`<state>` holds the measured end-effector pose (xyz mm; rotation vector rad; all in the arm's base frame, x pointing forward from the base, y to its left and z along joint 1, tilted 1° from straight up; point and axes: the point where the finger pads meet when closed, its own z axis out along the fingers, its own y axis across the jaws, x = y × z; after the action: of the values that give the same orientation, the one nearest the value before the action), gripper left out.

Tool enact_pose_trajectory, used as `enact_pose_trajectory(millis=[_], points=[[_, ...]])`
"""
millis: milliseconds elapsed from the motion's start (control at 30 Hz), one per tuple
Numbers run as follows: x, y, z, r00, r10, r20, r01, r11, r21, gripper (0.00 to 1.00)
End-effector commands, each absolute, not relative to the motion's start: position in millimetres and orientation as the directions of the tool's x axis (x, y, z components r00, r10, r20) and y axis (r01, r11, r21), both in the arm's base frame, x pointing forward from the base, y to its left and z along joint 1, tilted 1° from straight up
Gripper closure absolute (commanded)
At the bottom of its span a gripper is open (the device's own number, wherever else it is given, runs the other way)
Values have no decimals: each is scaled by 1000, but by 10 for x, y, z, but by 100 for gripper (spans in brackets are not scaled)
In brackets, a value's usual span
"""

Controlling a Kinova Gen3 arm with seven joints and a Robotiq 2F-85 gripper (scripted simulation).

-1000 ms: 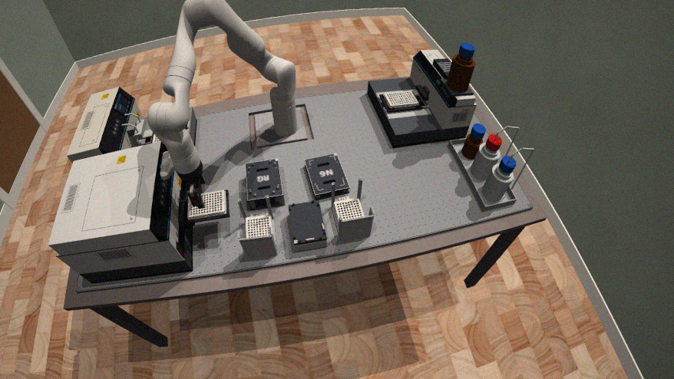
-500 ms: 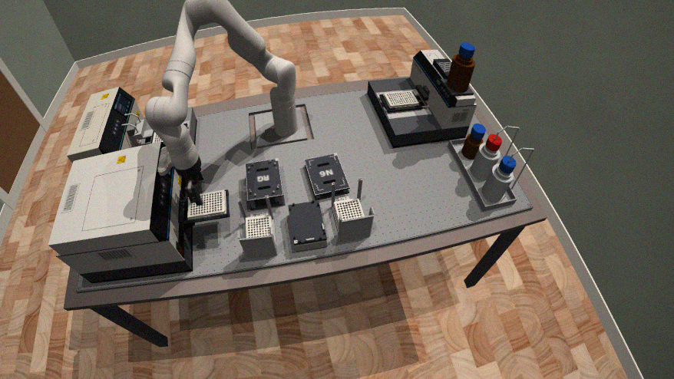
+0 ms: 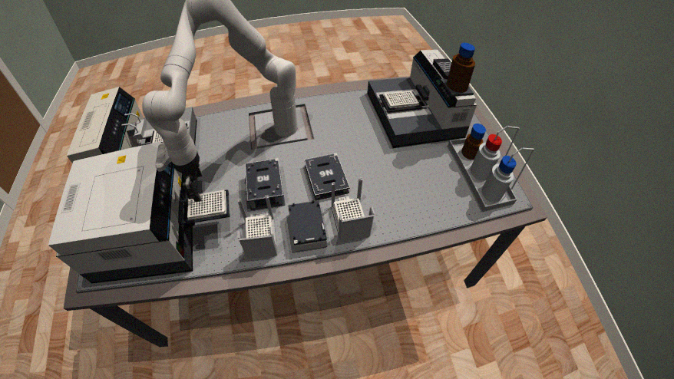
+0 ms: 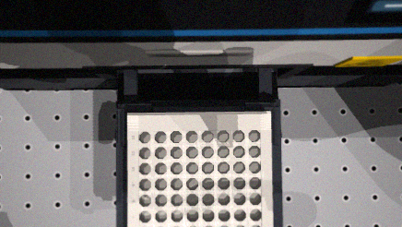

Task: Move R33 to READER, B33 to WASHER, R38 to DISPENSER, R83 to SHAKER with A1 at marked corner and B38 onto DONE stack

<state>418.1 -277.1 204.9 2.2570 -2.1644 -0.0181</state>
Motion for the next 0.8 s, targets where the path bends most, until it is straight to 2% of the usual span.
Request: enact_pose_trajectory(millis=[0,500,767], points=[[4203,-2753,2129,46,-999,-3,-999,-46,10,0],[4199,-2770,2142,41,-999,2,-999,-41,12,0],[4104,-2485,2156,38,-999,-2,-999,-38,4,0]])
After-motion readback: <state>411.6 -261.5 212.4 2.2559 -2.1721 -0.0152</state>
